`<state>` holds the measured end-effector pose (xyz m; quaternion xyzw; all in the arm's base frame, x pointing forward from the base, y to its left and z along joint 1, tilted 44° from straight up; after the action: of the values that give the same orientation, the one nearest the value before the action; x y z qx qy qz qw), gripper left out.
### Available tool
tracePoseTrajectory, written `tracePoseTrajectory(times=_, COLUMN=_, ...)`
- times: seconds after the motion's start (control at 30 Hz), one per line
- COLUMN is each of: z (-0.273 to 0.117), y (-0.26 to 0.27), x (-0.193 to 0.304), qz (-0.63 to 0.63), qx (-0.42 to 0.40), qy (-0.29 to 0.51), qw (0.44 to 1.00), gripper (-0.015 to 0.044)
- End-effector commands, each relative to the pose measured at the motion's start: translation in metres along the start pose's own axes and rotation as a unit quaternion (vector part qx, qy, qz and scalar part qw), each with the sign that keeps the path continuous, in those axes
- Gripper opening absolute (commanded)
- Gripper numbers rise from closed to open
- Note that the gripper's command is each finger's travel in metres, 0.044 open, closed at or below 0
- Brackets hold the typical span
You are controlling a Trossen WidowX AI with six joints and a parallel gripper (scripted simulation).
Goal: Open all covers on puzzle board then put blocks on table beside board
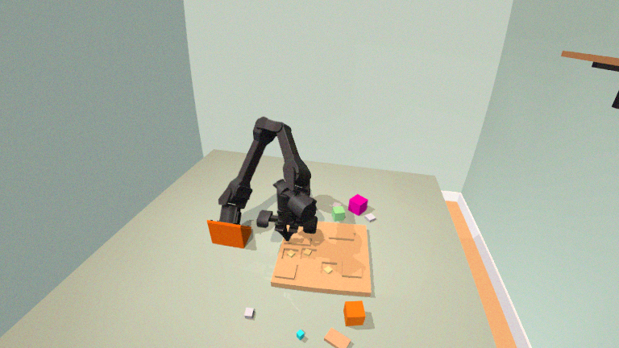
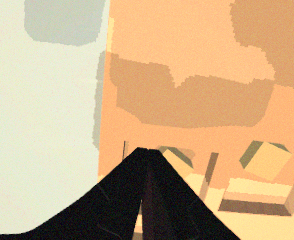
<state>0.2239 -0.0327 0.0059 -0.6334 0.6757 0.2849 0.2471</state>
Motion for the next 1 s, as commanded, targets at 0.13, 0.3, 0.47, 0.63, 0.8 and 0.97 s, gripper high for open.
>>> tracePoseTrajectory(times=0.13, z=-0.012, y=0.0, x=0.0, qz=-0.004, qx=0.004, qy=0.004, qw=1.0, gripper=0.0)
tracePoseTrajectory(times=0.3, z=-0.019, y=0.0, x=-0.001, qz=-0.004, qx=0.004, qy=0.004, qw=1.0, gripper=0.0)
tracePoseTrajectory(times=0.47, z=-0.017, y=-0.001, x=-0.002, qz=0.03, qx=0.0, qy=0.0, qw=1.0, gripper=0.0)
tracePoseTrajectory(times=0.63, z=-0.021, y=-0.016, x=-0.009, qz=0.247, qx=0.002, qy=0.003, qw=0.969, gripper=0.0)
tracePoseTrajectory(times=0.8, z=-0.025, y=-0.031, x=-0.017, qz=0.458, qx=0.005, qy=0.005, qw=0.889, gripper=0.0)
tracePoseTrajectory(times=0.97, z=-0.028, y=-0.046, x=-0.028, qz=0.646, qx=0.008, qy=0.004, qw=0.763, gripper=0.0)
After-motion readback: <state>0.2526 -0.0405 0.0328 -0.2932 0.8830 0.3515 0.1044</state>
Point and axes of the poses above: the point midway between the two fingers, 35 mm back from their tips, its own z axis out along the fingers, its own y axis across the jaws, x = y × z, the point moved 1 cm from there along -z, back along the fingers, and after that the axes turned 7 degrees about z, right-handed, at the moved point
